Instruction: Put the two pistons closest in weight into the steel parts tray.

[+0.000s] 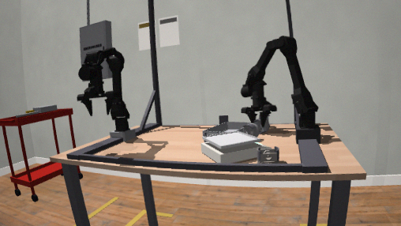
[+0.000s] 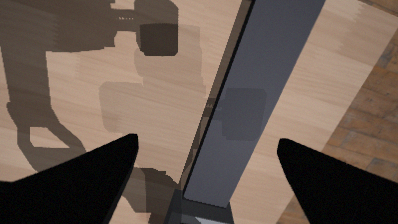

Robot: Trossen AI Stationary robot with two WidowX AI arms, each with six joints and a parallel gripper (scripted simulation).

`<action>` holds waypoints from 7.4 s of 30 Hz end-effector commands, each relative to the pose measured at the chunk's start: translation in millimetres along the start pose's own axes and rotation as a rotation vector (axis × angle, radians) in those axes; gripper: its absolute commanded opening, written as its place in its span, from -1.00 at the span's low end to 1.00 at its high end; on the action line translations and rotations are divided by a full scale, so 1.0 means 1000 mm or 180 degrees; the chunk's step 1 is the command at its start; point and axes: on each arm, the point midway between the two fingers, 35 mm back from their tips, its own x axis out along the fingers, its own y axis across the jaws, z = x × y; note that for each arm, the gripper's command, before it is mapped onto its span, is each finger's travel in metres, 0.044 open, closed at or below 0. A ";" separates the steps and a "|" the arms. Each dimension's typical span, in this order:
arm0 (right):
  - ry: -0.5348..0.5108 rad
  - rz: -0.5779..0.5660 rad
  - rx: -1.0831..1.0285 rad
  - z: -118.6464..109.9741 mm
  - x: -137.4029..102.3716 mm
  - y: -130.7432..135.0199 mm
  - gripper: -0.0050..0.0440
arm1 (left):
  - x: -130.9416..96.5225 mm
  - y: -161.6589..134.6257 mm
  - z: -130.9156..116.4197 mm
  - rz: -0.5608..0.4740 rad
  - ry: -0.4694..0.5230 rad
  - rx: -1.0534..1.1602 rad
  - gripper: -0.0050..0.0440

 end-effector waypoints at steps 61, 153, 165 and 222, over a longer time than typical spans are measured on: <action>-0.0101 0.0008 0.0004 0.005 -0.008 0.000 0.84 | -0.007 0.006 -0.002 0.0107 -0.0004 -0.0024 -0.15; -0.0101 0.0008 0.0004 0.005 -0.008 0.000 0.84 | -0.012 0.009 -0.003 0.0141 0.0000 -0.0031 0.75; -0.0101 0.0008 0.0004 0.005 -0.008 0.000 0.84 | -0.034 0.008 -0.002 0.0174 -0.0012 -0.0040 0.75; -0.0101 0.0008 0.0004 0.005 -0.008 0.000 0.84 | -0.144 -0.005 -0.016 0.0118 -0.0044 -0.0080 0.75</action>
